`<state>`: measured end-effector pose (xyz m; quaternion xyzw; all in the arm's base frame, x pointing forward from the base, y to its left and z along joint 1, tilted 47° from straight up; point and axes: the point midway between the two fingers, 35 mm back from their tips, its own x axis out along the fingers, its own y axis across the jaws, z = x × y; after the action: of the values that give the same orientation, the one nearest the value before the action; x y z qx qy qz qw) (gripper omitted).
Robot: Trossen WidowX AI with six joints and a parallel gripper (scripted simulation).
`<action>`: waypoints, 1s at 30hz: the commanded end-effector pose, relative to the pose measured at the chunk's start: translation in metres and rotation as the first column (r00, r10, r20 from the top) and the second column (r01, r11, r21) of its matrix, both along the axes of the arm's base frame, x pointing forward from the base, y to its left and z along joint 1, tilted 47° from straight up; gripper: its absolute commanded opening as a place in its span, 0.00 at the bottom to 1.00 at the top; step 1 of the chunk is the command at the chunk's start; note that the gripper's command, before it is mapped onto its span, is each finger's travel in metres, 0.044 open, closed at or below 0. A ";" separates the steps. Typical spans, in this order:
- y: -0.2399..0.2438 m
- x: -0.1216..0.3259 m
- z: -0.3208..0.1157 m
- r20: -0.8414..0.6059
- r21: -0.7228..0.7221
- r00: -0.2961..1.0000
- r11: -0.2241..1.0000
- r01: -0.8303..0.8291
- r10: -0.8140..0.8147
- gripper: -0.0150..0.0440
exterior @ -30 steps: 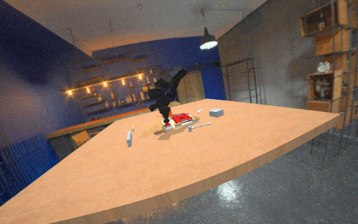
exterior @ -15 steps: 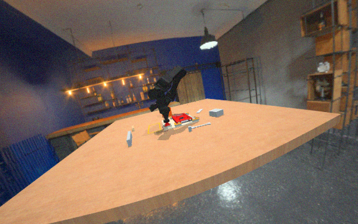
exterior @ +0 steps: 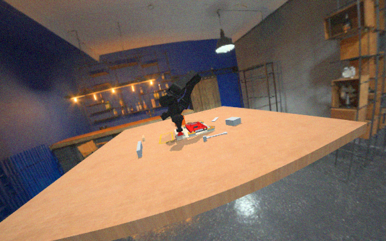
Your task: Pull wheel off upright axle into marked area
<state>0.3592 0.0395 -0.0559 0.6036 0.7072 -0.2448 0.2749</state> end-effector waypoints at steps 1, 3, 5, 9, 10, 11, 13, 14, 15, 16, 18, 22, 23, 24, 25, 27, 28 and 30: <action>-0.011 0.002 0.008 0.002 -0.006 1.000 1.000 0.018 -0.018 0.25; -0.011 0.002 0.008 0.002 -0.006 1.000 1.000 0.018 -0.018 0.25; -0.012 0.002 0.009 0.002 -0.006 1.000 1.000 0.018 -0.018 0.25; -0.013 0.002 0.010 0.002 -0.006 1.000 1.000 0.018 -0.018 0.25; -0.013 0.002 0.010 0.002 -0.005 1.000 1.000 0.019 -0.019 0.25; -0.013 0.002 0.010 0.002 -0.005 1.000 1.000 0.019 -0.019 0.25; -0.014 0.002 0.010 0.002 -0.005 1.000 1.000 0.019 -0.019 0.25; -0.014 0.002 0.011 0.002 -0.005 1.000 1.000 0.019 -0.019 0.25; -0.014 0.002 0.011 0.002 -0.005 1.000 1.000 0.019 -0.019 0.25; -0.014 0.002 0.011 0.002 -0.005 1.000 1.000 0.019 -0.019 0.25; -0.015 0.002 0.012 0.002 -0.005 1.000 1.000 0.019 -0.019 0.25; -0.016 0.002 0.012 0.002 -0.005 1.000 1.000 0.019 -0.019 0.25; -0.016 0.002 0.013 0.002 -0.005 1.000 1.000 0.019 -0.019 0.25; -0.016 0.002 0.013 0.002 -0.005 1.000 1.000 0.020 -0.020 0.25; -0.017 0.002 0.013 0.002 -0.005 1.000 1.000 0.020 -0.020 0.25; -0.017 0.002 0.014 0.002 -0.005 1.000 1.000 0.020 -0.020 0.25; -0.017 0.003 0.014 0.002 -0.005 1.000 1.000 0.020 -0.020 0.25; -0.018 0.003 0.014 0.002 -0.005 1.000 1.000 0.020 -0.020 0.25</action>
<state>0.3597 0.0258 -0.0449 0.6088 0.7027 -0.2495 0.2707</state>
